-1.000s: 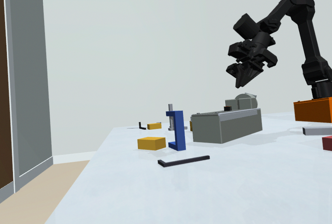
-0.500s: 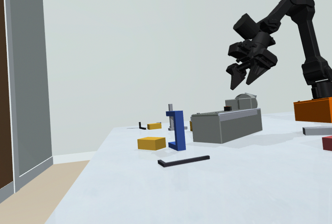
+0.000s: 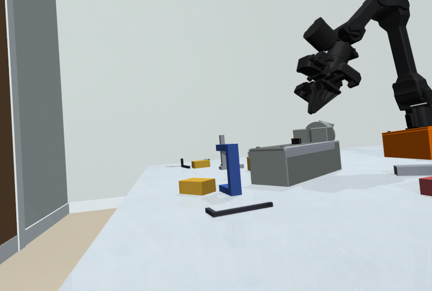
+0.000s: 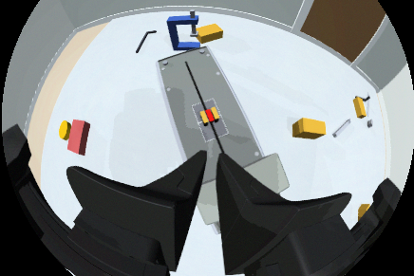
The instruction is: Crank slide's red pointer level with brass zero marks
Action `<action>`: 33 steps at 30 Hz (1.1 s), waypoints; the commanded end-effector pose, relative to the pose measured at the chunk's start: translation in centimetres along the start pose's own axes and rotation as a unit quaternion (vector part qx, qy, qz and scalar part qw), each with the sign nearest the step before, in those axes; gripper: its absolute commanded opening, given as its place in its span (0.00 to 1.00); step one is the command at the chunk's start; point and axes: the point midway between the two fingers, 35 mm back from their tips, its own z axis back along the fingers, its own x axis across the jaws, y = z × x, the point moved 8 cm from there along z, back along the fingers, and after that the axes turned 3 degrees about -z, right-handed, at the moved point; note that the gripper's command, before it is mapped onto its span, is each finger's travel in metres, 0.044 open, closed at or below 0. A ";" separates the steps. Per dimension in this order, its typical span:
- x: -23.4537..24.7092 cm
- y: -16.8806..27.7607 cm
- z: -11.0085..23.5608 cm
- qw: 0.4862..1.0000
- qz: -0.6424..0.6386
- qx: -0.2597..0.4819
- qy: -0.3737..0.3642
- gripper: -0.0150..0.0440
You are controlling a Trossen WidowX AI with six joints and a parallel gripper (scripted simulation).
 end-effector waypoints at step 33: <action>0.0 0.0 0.0 1.000 0.000 0.000 0.000 1.00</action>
